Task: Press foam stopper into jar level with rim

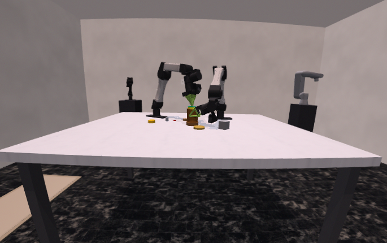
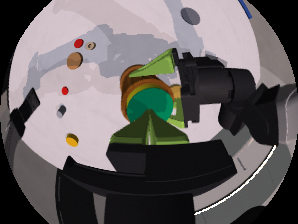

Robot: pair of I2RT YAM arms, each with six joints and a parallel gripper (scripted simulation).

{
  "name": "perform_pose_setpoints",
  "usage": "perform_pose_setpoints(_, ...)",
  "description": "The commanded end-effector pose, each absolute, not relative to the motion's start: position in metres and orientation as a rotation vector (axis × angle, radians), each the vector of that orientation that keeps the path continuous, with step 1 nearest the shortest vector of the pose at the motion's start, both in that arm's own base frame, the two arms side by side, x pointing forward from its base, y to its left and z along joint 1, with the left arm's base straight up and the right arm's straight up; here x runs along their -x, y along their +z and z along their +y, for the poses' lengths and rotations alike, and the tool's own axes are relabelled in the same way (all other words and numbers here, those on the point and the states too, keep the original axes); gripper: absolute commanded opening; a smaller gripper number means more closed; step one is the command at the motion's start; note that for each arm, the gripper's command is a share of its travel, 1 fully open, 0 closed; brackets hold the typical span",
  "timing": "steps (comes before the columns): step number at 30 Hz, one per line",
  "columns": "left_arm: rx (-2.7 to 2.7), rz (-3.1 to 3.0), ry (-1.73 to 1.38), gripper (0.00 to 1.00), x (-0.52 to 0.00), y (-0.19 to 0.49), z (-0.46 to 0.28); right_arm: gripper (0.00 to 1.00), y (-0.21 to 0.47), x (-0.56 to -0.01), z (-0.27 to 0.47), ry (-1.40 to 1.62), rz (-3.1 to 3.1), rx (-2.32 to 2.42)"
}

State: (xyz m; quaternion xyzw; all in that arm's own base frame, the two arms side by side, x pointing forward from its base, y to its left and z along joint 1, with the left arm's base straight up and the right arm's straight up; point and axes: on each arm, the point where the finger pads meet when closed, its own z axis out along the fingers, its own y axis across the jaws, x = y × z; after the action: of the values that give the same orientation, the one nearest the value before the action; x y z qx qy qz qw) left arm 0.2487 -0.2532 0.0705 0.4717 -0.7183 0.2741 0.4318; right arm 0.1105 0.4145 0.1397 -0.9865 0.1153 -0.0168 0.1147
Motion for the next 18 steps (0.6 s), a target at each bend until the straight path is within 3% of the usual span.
perform_pose_setpoints(1,-1.135,-1.834,0.705,0.64,-0.249,0.065,-0.258,0.00,0.139,-0.112,0.418,-0.058,0.330,2.863)
perform_pose_setpoints(18,-1.135,-1.834,0.705,0.64,-0.249,0.065,-0.258,0.00,0.133,-0.112,0.417,-0.056,0.332,2.870)
